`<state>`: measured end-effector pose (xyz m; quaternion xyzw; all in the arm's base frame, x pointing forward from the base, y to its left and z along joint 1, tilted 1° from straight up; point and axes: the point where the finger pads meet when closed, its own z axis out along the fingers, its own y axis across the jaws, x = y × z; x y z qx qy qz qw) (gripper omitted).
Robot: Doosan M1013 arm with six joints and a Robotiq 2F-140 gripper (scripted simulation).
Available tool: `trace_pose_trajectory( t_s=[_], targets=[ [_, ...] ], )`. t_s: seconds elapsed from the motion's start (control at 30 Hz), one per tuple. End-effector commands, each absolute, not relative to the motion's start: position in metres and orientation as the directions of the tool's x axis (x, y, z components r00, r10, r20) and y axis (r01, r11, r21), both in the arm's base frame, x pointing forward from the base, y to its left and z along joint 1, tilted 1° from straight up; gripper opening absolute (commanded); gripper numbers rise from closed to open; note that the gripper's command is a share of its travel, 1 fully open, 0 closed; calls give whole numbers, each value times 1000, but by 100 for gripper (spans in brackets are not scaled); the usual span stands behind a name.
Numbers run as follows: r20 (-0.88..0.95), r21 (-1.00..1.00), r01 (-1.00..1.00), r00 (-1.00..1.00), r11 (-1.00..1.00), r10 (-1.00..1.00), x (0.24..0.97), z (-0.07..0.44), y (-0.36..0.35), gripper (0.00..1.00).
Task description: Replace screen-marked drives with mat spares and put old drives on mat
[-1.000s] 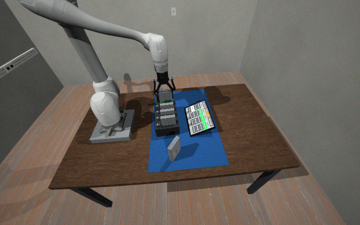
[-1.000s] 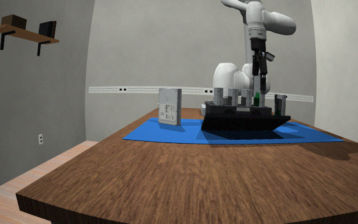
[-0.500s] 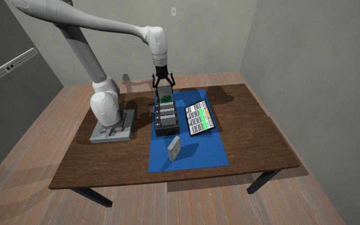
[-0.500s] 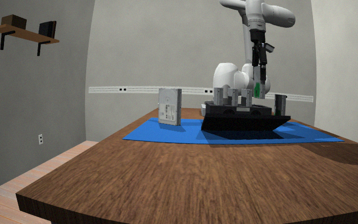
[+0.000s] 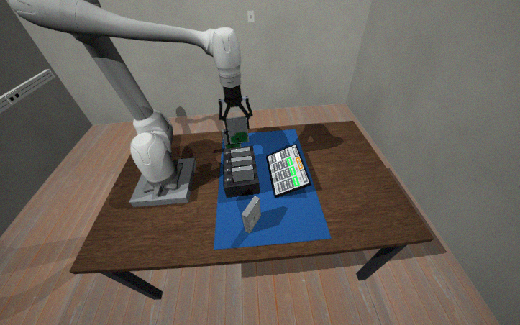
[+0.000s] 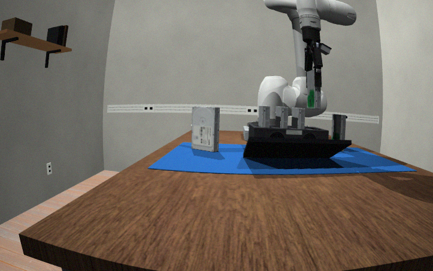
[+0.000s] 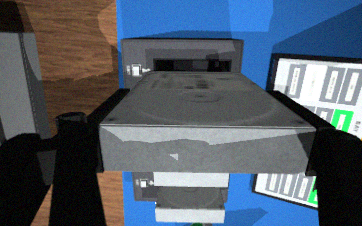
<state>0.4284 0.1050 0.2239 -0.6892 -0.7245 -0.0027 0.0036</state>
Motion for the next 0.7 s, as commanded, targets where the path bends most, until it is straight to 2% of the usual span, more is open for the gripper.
trace_pose_trajectory(
  t_s=[0.0, 0.67],
  targets=[
    [9, 0, 999, -50, 50, 999, 429, 228, 105, 10],
    [9, 0, 999, -50, 50, 999, 429, 246, 105, 10]
  ],
)
